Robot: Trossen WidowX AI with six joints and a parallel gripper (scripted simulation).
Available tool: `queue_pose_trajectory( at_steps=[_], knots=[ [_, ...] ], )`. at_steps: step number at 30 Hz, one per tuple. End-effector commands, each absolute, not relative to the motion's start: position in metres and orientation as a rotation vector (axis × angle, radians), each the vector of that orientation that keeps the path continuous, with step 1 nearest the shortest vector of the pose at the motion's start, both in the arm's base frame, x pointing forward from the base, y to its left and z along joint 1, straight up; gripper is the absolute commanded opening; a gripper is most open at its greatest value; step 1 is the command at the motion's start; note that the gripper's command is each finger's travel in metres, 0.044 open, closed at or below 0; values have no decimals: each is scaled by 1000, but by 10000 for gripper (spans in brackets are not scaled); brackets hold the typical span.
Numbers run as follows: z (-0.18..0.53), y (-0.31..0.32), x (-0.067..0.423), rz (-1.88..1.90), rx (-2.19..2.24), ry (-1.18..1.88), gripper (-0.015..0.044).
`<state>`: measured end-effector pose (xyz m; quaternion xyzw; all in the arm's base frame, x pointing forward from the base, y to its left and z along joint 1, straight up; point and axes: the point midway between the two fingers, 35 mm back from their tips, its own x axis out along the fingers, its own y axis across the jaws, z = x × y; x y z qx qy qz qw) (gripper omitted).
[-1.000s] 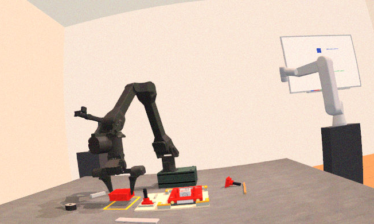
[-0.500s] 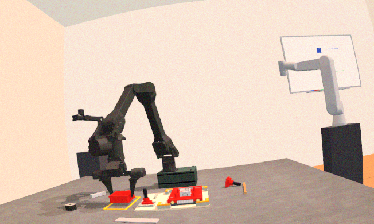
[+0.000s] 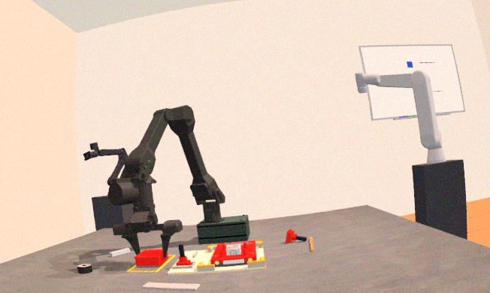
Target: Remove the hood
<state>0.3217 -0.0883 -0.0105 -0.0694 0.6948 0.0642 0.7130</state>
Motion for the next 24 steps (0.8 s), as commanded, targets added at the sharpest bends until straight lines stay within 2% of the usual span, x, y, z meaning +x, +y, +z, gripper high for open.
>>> queue_pose_trajectory(
  at_steps=[1,4,20,21,24],
  knots=[
    [-12,-89,322,143,-159,1539,0],
    [-14,-89,322,143,-159,1539,0],
    [-12,-88,322,142,-154,1540,420],
    [-11,-88,322,142,-154,1540,440],
    [6,-89,323,141,-155,1539,440]
  ],
)
